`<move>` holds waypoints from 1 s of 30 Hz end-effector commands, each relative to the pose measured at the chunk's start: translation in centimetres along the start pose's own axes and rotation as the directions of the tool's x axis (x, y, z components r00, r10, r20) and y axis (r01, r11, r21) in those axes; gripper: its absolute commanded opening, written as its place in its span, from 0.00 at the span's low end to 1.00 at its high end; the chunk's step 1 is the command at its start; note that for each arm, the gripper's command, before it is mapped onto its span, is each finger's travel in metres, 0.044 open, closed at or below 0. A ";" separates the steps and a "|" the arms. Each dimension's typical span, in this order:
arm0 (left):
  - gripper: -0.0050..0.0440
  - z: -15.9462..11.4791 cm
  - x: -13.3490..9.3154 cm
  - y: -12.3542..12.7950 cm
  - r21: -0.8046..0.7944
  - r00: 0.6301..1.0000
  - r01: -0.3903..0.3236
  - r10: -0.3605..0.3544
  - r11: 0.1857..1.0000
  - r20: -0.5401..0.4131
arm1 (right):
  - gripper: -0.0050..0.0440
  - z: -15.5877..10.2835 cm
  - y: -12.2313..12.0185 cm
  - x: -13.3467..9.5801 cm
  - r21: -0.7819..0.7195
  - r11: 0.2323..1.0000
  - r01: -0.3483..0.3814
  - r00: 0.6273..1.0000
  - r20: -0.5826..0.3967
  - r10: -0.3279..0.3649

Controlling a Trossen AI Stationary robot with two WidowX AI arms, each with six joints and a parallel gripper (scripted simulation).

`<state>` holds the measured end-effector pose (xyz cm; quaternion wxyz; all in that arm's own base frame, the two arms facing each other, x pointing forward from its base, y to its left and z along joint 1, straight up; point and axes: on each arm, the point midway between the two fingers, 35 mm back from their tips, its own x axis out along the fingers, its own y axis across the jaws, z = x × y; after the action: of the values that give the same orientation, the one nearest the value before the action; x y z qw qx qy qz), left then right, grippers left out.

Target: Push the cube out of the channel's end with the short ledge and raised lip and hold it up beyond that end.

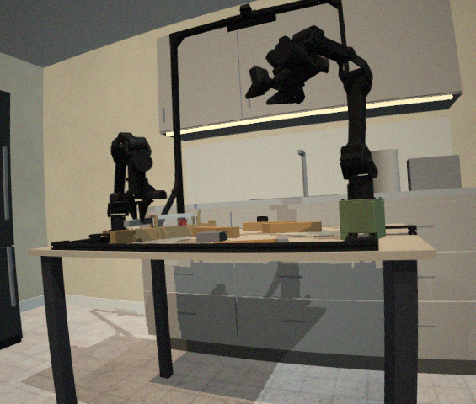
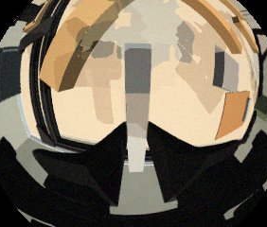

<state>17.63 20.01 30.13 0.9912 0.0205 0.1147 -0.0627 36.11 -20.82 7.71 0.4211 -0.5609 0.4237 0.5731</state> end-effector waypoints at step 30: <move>0.92 0.1 0.0 0.0 0.000 1.000 0.000 0.000 1.000 0.004 | 0.18 9.9 9.2 -0.1 0.514 0.857 0.019 1.000 -0.012 -0.015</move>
<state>17.63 20.01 30.14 0.9912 0.0206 0.1145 -0.0627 25.76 -14.65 7.98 0.5458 -0.4440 0.5483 0.4520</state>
